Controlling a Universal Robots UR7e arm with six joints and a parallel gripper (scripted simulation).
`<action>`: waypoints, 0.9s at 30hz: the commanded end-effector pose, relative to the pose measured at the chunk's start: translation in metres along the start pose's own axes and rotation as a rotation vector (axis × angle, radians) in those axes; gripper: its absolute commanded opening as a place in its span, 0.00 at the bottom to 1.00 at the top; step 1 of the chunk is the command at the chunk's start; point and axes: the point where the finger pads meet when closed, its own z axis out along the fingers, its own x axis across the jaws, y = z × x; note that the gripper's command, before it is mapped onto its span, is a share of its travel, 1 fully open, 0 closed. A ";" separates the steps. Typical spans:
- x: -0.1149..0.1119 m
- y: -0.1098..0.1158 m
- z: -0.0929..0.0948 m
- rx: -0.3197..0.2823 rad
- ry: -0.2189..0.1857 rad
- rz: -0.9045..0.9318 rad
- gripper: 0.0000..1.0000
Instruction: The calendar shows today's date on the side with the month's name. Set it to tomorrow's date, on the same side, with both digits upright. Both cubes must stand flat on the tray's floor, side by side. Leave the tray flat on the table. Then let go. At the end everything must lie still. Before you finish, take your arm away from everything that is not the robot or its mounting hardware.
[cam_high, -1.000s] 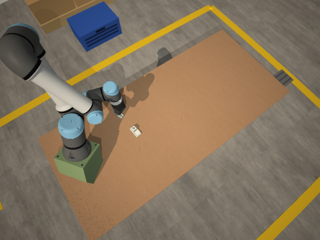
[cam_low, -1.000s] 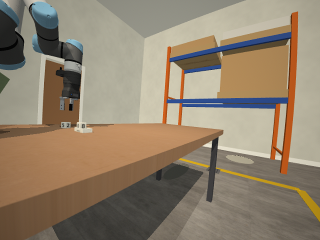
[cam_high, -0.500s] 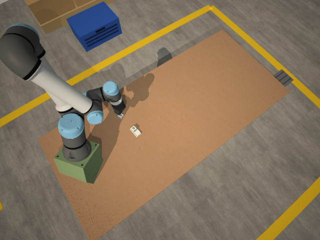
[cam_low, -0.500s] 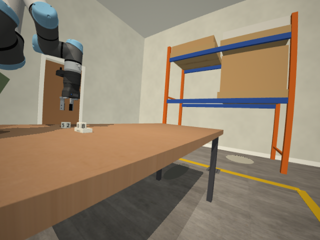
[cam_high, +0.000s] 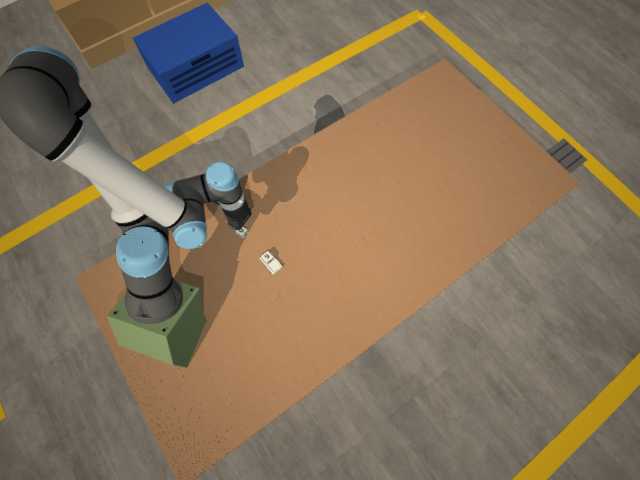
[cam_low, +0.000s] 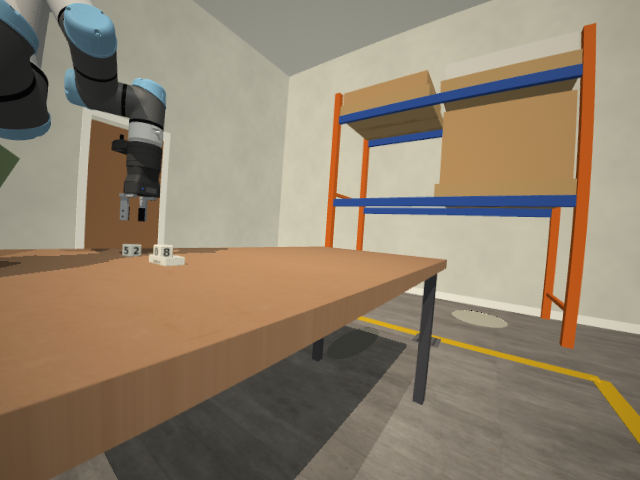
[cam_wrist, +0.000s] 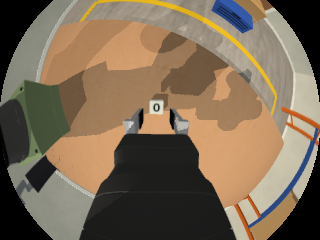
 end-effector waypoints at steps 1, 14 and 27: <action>-0.001 -0.001 0.000 0.000 -0.001 0.001 0.87; -0.002 -0.002 0.007 0.003 -0.004 0.001 0.87; -0.002 -0.002 0.021 0.002 -0.004 0.001 0.87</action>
